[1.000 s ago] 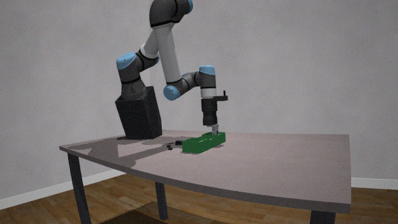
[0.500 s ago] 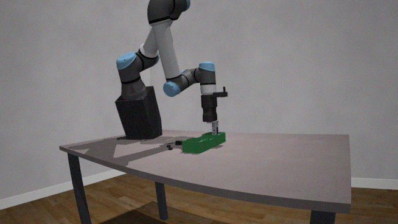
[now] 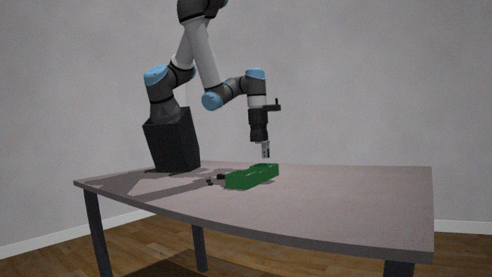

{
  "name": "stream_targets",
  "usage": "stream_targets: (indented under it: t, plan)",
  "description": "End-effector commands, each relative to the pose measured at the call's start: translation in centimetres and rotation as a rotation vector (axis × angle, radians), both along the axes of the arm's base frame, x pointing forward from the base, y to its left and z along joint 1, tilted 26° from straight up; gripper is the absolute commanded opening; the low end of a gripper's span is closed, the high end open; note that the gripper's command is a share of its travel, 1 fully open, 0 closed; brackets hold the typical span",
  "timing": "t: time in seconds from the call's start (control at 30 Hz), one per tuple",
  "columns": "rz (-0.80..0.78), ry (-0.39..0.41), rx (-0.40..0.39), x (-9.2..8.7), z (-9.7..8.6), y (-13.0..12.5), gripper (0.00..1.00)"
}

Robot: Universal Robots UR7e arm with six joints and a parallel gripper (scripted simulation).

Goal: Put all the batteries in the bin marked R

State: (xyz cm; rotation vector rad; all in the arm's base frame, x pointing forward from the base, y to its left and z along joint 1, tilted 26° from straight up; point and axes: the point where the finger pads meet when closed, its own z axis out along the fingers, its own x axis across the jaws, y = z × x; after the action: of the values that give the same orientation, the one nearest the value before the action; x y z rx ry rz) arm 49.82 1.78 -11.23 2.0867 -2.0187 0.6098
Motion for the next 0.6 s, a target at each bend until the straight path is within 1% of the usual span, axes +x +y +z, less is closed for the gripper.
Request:
stream_targets:
  t: [0.0,0.03,0.33,0.4,0.57]
  plan:
    - [0.000,0.001,0.000,0.0,0.3,0.1,0.31]
    - [0.000,0.001,0.000,0.0,0.3,0.1,0.31]
    - [-0.001,0.001,0.000,-1.3,7.1,3.1,0.31]
    - [-0.001,0.001,0.000,-1.3,7.1,3.1,0.31]
    - [-0.001,0.001,0.000,-2.0,10.8,4.8,0.31]
